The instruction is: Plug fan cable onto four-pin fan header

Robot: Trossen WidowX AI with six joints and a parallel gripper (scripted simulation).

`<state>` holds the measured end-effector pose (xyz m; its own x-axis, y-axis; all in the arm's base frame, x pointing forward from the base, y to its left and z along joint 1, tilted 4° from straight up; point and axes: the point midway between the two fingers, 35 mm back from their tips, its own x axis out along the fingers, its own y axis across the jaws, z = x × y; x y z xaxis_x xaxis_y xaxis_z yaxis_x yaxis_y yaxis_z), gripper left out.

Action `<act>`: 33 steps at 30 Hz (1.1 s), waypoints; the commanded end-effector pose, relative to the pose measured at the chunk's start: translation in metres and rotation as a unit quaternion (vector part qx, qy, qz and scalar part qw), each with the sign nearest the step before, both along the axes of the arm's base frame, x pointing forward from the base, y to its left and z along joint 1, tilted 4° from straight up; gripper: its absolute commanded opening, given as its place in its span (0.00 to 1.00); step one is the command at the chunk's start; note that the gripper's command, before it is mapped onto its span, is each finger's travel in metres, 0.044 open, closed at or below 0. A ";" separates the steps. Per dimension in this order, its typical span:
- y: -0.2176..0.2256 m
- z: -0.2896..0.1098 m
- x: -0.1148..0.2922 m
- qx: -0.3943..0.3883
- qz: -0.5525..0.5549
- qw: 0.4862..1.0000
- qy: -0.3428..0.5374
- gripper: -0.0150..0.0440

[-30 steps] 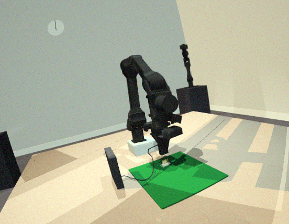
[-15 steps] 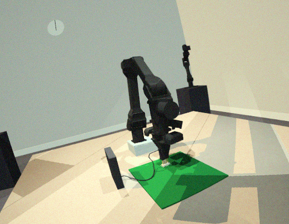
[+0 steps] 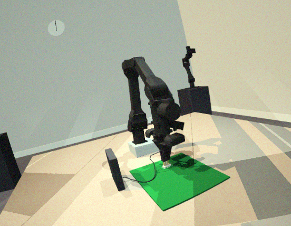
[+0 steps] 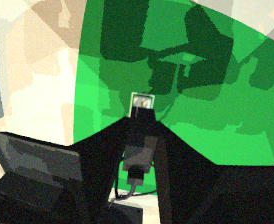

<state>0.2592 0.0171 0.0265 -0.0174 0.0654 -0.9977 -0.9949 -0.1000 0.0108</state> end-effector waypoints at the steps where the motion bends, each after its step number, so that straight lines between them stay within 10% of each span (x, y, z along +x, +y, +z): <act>1: 0.000 -0.001 0.000 -0.001 -0.001 1.000 -0.001 0.25; 33: 0.000 -0.007 -0.001 -0.001 -0.001 1.000 -0.001 0.25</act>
